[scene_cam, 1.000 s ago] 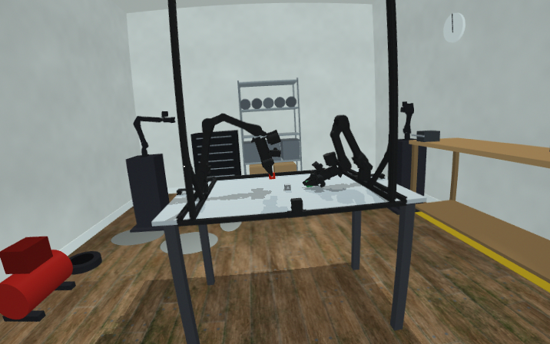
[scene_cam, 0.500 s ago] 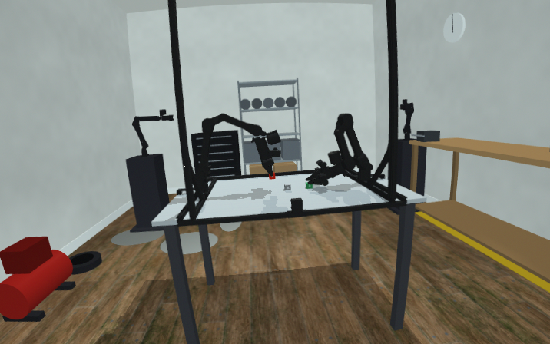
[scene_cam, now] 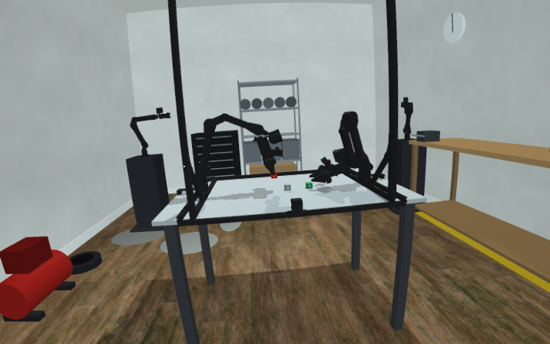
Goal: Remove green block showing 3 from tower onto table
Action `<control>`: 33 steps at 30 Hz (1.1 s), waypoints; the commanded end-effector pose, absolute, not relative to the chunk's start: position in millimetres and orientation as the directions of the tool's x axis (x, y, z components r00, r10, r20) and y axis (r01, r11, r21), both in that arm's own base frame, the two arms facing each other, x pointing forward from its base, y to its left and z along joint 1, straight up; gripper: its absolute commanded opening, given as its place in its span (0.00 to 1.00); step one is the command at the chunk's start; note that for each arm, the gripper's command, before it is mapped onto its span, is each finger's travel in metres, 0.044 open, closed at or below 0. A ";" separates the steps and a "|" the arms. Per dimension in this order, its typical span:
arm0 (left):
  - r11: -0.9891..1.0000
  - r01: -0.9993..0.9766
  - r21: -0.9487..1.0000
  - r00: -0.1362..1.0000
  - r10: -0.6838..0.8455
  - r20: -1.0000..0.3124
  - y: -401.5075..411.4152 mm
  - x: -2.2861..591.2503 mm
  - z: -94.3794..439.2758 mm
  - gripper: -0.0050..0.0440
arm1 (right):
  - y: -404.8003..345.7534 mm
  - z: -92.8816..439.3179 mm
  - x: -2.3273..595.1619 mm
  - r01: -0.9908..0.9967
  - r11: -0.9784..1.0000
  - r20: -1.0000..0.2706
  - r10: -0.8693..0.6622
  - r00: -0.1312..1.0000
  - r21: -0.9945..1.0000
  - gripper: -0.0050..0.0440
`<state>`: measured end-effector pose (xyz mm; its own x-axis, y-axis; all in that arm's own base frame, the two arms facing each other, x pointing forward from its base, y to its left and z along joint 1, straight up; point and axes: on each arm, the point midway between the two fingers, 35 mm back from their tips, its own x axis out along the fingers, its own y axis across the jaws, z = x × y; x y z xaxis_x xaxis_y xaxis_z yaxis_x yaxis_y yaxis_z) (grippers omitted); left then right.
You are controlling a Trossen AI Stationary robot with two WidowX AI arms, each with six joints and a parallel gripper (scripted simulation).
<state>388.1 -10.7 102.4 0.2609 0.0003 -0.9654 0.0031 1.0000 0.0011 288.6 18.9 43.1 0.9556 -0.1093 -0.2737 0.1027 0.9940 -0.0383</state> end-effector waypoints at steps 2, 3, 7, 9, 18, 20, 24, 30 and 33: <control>1.000 0.001 0.000 0.259 0.000 -0.966 -10.6 428.5 101.9 0.10 | 18.8 45.5 287.6 0.107 0.994 -0.266 -0.112 0.957 -0.035 0.92; 1.000 0.001 0.000 0.259 0.000 -0.966 -10.5 437.4 101.4 0.10 | 18.8 45.5 287.6 0.107 0.994 -0.266 -0.112 0.957 -0.035 0.92; 1.000 0.001 0.000 0.259 0.000 -0.966 -10.3 452.9 99.9 0.10 | 18.8 45.5 287.6 0.107 0.994 -0.266 -0.112 0.957 -0.035 0.92; 1.000 0.001 0.000 0.259 0.000 -0.966 -10.2 458.3 99.1 0.10 | 18.8 45.5 287.6 0.107 0.994 -0.266 -0.112 0.957 -0.035 0.92; 1.000 0.001 0.000 0.259 0.000 -0.966 -10.2 458.4 61.5 0.10 | 18.8 45.5 287.6 0.107 0.994 -0.266 -0.112 0.957 -0.035 0.92; 1.000 0.001 0.000 0.259 0.000 -0.966 -10.3 458.3 59.9 0.10 | 18.8 45.5 287.6 0.107 0.994 -0.266 -0.112 0.957 -0.035 0.92; 1.000 0.001 0.000 0.259 0.000 -0.966 -10.3 458.3 59.9 0.10 | 18.8 45.5 287.6 0.107 0.994 -0.266 -0.112 0.957 -0.035 0.92; 1.000 0.001 0.000 0.259 0.000 -0.966 -10.3 458.3 59.9 0.10 | 18.8 45.5 287.6 0.107 0.994 -0.266 -0.112 0.957 -0.035 0.92; 1.000 0.001 0.000 0.259 0.000 -0.966 -10.3 458.3 59.9 0.10 | 18.8 45.5 287.6 0.107 0.994 -0.266 -0.112 0.957 -0.035 0.92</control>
